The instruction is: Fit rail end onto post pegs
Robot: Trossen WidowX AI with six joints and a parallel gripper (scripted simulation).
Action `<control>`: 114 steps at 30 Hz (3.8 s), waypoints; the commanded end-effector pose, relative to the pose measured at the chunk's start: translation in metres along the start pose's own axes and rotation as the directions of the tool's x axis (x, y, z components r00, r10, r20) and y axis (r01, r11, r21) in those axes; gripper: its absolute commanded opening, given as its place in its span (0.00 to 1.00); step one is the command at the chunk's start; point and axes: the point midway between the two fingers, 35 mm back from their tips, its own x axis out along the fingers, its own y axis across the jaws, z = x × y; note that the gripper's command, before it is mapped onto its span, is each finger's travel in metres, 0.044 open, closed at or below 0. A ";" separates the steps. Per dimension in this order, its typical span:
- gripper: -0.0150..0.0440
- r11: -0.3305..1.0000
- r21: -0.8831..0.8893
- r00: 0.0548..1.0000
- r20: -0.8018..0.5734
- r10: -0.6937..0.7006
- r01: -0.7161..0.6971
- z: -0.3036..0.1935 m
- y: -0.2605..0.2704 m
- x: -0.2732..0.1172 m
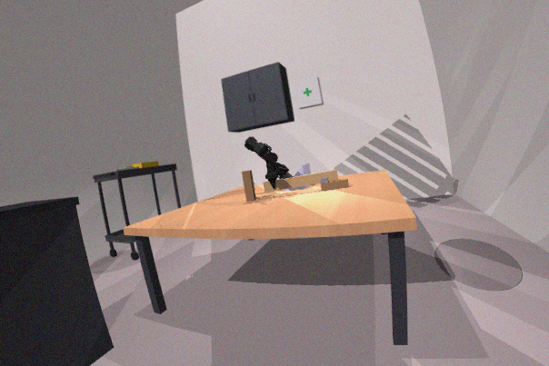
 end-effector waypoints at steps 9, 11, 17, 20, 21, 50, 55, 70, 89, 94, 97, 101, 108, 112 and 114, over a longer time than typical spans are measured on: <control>0.25 1.000 0.002 1.000 0.015 -0.012 0.012 0.001 -0.002 -0.010; 0.25 1.000 0.002 1.000 0.015 -0.012 0.012 0.001 -0.002 -0.011; 0.25 1.000 0.002 1.000 0.015 -0.012 0.012 0.001 -0.002 -0.014; 0.25 1.000 0.002 1.000 0.015 -0.012 0.012 0.001 -0.001 -0.016; 0.25 1.000 0.002 1.000 0.015 -0.012 0.012 0.001 -0.001 -0.016; 0.25 1.000 0.002 1.000 0.015 -0.012 0.012 0.001 0.000 -0.013; 0.25 1.000 0.002 1.000 0.015 -0.012 0.012 0.001 0.000 -0.012; 0.25 1.000 0.002 1.000 0.015 -0.012 0.012 0.001 0.000 -0.011; 0.25 1.000 0.002 1.000 0.015 -0.012 0.012 -0.002 0.000 -0.011; 0.25 1.000 0.002 1.000 0.015 -0.012 0.012 -0.004 0.000 -0.011; 0.25 1.000 0.002 1.000 0.015 -0.012 0.012 -0.005 0.000 -0.011; 0.25 1.000 0.002 1.000 0.015 -0.012 0.012 -0.006 0.000 -0.011; 0.25 1.000 0.002 1.000 0.015 -0.012 0.012 -0.008 0.000 -0.012; 0.25 1.000 0.002 1.000 0.015 -0.012 0.012 -0.009 0.000 -0.013; 0.25 1.000 0.002 1.000 0.015 -0.012 0.012 -0.010 0.000 -0.013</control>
